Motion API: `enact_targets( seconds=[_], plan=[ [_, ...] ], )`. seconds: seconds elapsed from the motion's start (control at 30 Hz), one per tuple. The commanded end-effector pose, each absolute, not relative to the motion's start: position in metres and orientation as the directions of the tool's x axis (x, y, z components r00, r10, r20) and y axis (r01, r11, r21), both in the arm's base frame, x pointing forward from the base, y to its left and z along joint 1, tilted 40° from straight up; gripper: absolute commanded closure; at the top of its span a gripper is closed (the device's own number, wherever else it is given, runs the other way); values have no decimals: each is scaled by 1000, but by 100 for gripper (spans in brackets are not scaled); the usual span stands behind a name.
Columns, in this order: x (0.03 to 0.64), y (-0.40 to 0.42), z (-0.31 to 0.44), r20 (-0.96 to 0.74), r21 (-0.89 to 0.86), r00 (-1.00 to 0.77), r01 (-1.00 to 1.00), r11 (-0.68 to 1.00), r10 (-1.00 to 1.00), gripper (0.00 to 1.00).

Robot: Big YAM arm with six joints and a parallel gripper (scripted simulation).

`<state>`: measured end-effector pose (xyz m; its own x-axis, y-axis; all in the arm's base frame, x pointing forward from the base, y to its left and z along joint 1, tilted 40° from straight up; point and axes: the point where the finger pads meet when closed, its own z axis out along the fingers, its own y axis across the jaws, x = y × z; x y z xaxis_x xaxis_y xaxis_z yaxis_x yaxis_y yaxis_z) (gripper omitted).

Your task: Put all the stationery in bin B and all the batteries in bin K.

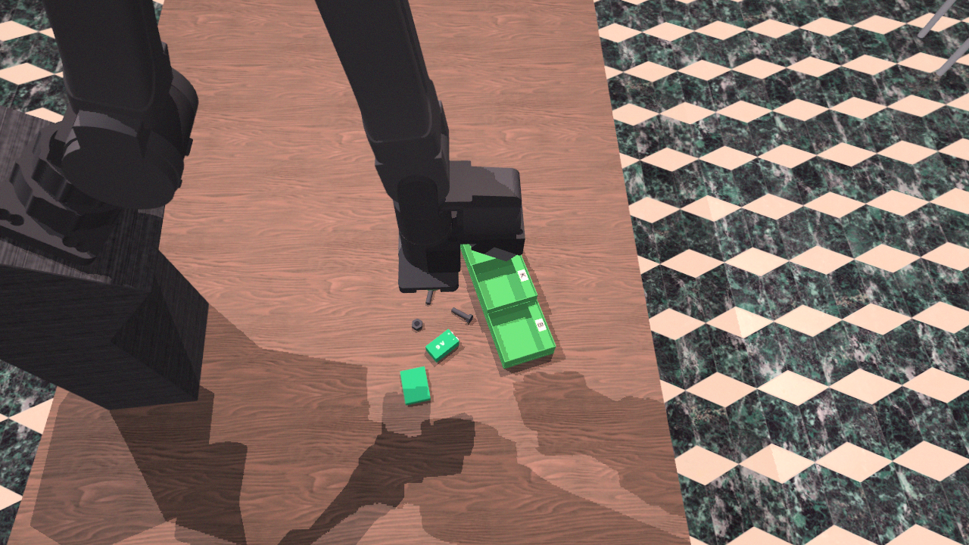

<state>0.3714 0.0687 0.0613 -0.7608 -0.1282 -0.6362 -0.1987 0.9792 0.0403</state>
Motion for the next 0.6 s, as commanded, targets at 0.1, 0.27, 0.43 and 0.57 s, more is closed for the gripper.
enact_targets(
  seconds=[0.1,0.27,0.43,0.57],
  plan=[
    [373,74,67,-650,42,-749,-203,978,-127,91],
    [372,74,68,-651,44,-749,-200,979,-124,91],
    [372,74,68,-652,44,-748,-200,979,-124,91],
    [374,71,67,-649,39,-750,-199,979,-127,91]
  ],
)
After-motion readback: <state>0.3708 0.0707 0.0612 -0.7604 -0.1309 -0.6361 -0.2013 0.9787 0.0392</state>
